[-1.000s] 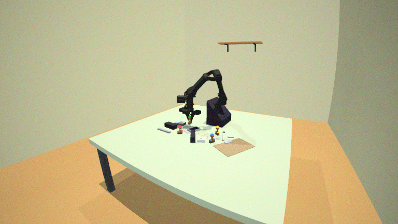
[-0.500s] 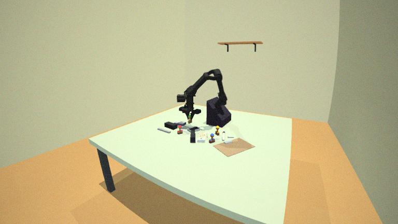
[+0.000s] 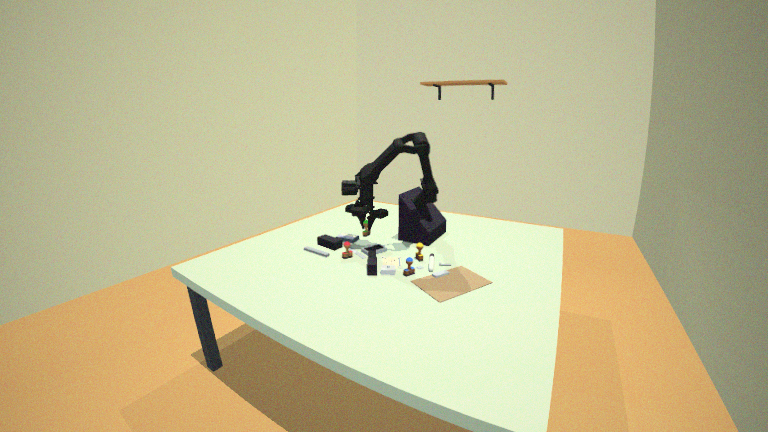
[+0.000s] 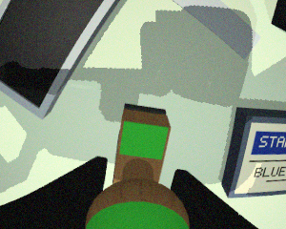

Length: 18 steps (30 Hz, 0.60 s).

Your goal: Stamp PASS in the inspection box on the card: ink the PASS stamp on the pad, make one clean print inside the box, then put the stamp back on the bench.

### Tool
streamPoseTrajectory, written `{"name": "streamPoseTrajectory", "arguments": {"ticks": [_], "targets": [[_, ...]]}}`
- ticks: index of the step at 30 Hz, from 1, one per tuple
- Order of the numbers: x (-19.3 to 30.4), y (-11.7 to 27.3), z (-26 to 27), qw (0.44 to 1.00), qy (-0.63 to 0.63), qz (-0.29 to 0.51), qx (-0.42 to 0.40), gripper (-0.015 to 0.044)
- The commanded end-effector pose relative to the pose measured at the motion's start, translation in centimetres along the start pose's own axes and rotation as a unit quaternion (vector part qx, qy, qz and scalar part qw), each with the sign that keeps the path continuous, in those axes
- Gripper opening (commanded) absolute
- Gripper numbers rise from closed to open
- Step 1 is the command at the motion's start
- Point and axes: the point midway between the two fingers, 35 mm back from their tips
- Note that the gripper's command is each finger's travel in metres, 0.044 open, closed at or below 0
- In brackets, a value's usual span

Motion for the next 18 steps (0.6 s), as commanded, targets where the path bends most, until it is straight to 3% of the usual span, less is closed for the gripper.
{"name": "streamPoseTrajectory", "arguments": {"ticks": [1,18], "targets": [[0.00,0.24,-0.04,1.000,0.002,0.001,0.002,0.0000],[0.03,1.07,-0.02,1.000,0.002,0.001,0.003,0.0000]]}}
Point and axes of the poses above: the point midway between the two fingers, 35 mm back from their tips, its own y axis back along the fingers, its own z axis across the jaws, x = y × z, and after that the axes turned 6 degrees about -y, right-handed
